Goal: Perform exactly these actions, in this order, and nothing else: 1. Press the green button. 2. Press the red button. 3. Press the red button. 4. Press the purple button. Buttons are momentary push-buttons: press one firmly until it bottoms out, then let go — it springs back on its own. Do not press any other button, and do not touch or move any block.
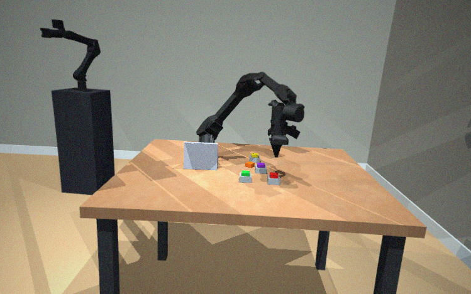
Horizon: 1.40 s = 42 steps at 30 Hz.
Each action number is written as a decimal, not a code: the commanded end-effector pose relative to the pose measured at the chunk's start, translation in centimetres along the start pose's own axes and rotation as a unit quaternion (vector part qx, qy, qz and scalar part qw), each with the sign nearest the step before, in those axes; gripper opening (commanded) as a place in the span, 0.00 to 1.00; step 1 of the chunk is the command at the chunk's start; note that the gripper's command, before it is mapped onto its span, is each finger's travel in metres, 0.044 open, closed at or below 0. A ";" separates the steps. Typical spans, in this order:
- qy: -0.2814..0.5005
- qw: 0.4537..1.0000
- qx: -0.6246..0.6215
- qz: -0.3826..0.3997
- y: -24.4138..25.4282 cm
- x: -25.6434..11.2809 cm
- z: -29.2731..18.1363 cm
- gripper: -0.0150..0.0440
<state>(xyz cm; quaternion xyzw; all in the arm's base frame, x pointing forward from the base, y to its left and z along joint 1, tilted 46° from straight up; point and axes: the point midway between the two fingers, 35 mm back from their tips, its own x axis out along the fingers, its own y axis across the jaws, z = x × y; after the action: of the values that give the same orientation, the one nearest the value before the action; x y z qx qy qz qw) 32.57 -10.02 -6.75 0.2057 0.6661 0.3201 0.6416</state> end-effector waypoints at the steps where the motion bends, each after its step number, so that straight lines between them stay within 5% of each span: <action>1: 0.008 1.000 0.004 0.010 0.4 4.5 -0.2 0.29; 42: 0.007 1.000 0.004 0.010 0.5 8.0 -0.2 0.29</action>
<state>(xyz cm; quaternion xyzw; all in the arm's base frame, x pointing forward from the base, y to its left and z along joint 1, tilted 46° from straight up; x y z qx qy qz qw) 31.72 -4.32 -12.10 0.2097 0.6687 0.3256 0.6348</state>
